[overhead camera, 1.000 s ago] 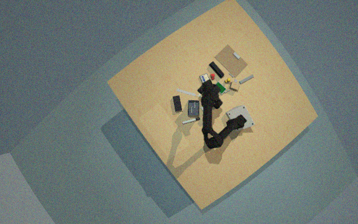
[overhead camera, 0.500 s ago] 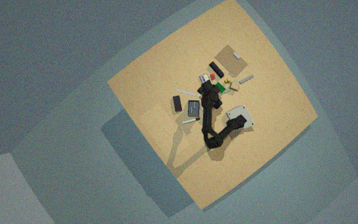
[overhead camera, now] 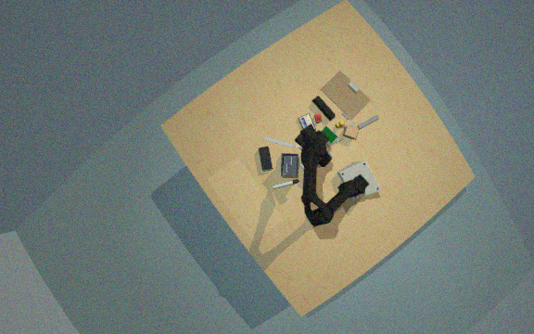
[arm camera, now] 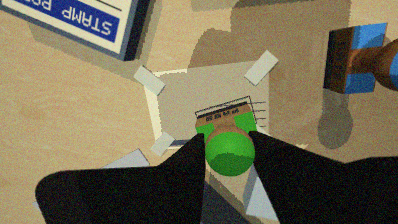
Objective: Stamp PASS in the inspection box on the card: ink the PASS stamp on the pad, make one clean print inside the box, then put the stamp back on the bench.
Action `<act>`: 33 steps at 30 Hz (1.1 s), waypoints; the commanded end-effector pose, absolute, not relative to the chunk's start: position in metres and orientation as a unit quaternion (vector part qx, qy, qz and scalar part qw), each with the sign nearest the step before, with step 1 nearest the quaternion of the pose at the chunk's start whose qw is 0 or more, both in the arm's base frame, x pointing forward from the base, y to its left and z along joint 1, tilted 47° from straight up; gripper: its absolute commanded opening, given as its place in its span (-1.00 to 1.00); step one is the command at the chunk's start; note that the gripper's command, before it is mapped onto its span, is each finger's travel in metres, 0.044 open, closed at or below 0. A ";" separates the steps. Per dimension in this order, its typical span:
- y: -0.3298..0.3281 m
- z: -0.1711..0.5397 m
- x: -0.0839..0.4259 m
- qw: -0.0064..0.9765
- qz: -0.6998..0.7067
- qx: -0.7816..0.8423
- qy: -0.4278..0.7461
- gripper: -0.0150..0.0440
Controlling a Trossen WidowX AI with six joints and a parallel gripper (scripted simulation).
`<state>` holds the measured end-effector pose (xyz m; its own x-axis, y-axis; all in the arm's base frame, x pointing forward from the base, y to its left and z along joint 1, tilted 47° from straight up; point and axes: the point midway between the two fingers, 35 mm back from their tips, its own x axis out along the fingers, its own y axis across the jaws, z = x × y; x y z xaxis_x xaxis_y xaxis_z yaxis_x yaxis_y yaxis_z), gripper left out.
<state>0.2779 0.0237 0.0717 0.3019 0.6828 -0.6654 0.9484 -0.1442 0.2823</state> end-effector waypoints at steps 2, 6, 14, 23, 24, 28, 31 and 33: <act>0.026 0.070 0.277 0.337 -0.195 0.733 0.558 -0.49; 0.026 0.070 0.277 0.337 -0.195 0.733 0.558 -0.49; 0.027 0.069 0.278 0.337 -0.194 0.733 0.558 -0.49; 0.028 0.068 0.278 0.337 -0.194 0.733 0.558 -0.49; 0.029 0.068 0.278 0.337 -0.194 0.733 0.558 -0.49; 0.029 0.067 0.278 0.337 -0.194 0.733 0.558 -0.49; 0.029 0.067 0.278 0.337 -0.194 0.733 0.558 -0.49; 0.029 0.067 0.278 0.337 -0.194 0.733 0.558 -0.49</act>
